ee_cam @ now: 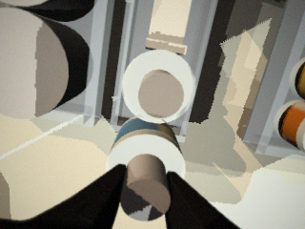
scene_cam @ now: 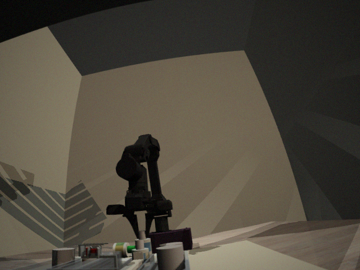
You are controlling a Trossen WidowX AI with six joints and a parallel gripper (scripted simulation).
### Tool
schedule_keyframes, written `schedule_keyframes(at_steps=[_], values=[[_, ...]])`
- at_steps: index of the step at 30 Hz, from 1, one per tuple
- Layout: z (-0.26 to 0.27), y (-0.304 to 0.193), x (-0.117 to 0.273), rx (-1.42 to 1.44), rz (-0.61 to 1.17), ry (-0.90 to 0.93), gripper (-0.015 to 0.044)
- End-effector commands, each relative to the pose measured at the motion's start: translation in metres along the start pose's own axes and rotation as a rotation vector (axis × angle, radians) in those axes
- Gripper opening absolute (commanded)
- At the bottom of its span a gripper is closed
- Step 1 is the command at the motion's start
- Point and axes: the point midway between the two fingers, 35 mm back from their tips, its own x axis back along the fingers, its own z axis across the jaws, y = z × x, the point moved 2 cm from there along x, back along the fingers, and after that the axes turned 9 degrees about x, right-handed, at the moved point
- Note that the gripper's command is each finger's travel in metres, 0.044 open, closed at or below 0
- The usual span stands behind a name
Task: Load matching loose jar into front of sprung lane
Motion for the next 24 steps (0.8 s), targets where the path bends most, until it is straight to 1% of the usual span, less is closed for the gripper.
schedule_keyframes(at_steps=[1,24], values=[[-0.002,0.0102,0.0048,-0.005,-0.032,-0.006,0.0],[-0.0032,0.0179,0.0066,-0.005,-0.033,-0.006,0.0]])
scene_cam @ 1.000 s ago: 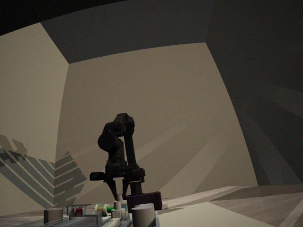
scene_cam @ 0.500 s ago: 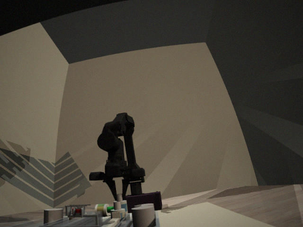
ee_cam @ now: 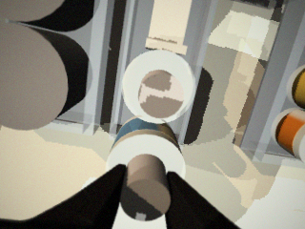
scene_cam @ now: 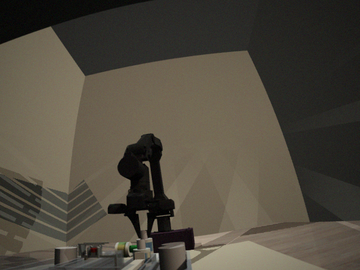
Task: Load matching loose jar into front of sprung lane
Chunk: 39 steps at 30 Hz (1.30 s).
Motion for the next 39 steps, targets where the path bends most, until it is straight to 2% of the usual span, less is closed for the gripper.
schedule_keyframes(at_steps=[1,39], values=[[-0.002,0.011,0.006,-0.005,-0.034,-0.006,0.0],[-0.004,0.023,0.008,-0.005,-0.035,-0.006,0.0]])
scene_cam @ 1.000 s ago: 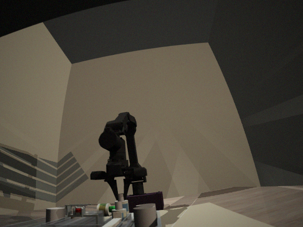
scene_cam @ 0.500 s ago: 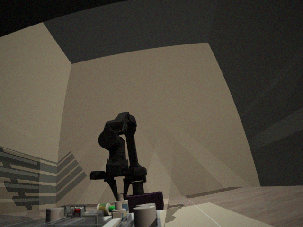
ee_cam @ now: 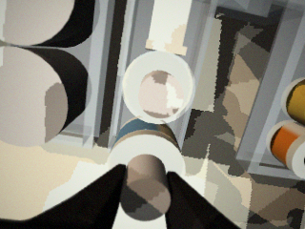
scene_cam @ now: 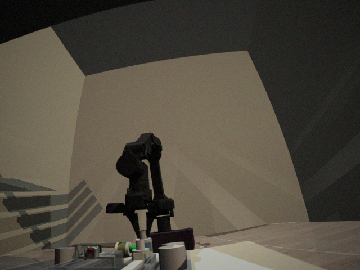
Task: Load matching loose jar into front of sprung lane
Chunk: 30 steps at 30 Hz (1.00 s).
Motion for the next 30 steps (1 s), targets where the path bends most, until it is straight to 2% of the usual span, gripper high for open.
schedule_keyframes(at_steps=[1,30], values=[[-0.0022,0.0113,0.0063,-0.005,-0.038,-0.007,0.0],[-0.0029,0.0163,0.0062,-0.005,-0.038,-0.007,0.0]])
